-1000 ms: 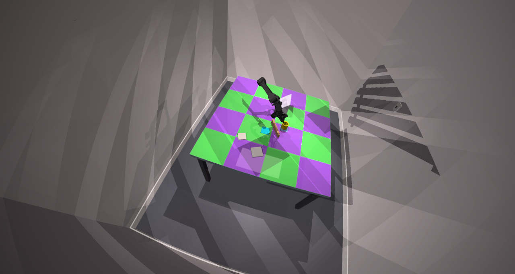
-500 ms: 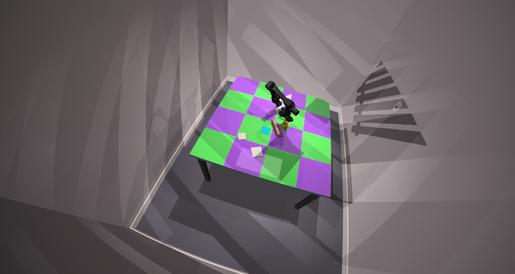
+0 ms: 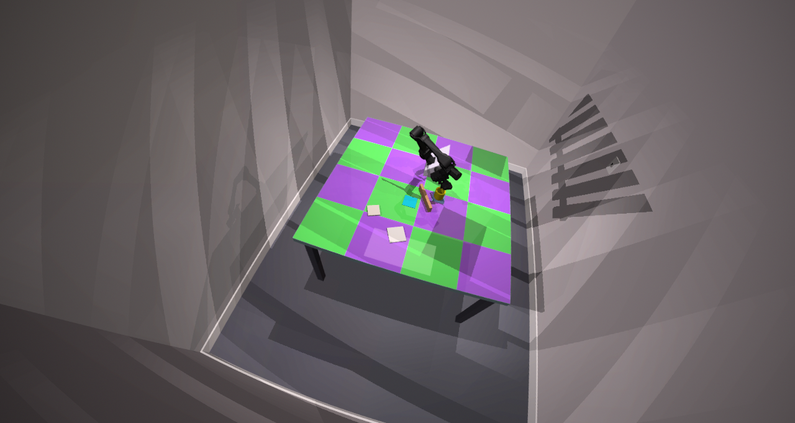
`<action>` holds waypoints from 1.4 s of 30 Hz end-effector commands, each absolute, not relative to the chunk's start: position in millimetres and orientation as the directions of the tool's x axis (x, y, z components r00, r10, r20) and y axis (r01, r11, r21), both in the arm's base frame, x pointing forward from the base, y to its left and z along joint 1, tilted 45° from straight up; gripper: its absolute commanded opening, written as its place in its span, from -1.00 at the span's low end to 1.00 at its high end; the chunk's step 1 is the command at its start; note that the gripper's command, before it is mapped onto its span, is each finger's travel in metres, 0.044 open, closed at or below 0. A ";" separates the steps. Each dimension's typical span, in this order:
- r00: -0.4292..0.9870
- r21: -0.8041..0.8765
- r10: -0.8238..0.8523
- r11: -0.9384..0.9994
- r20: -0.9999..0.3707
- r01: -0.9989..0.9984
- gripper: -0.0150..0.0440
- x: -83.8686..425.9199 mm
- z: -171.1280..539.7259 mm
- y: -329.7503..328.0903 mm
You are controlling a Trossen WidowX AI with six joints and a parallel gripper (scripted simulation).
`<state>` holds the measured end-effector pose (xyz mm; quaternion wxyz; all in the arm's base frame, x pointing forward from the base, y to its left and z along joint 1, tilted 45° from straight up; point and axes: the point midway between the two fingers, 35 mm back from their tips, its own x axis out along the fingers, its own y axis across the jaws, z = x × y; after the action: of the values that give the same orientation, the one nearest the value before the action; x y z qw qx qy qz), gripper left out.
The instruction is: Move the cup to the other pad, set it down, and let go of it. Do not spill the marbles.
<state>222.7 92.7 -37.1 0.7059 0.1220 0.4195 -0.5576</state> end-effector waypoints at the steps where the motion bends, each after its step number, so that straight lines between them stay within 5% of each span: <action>1: 0.021 -0.311 -0.695 0.348 -0.719 0.885 0.07 220.6 -43.6 85.5; 42: 0.021 -0.305 -0.692 0.344 -0.722 0.888 -0.04 221.6 -73.0 56.9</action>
<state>221.5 56.8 -73.1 0.7047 0.1168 0.4191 -0.5605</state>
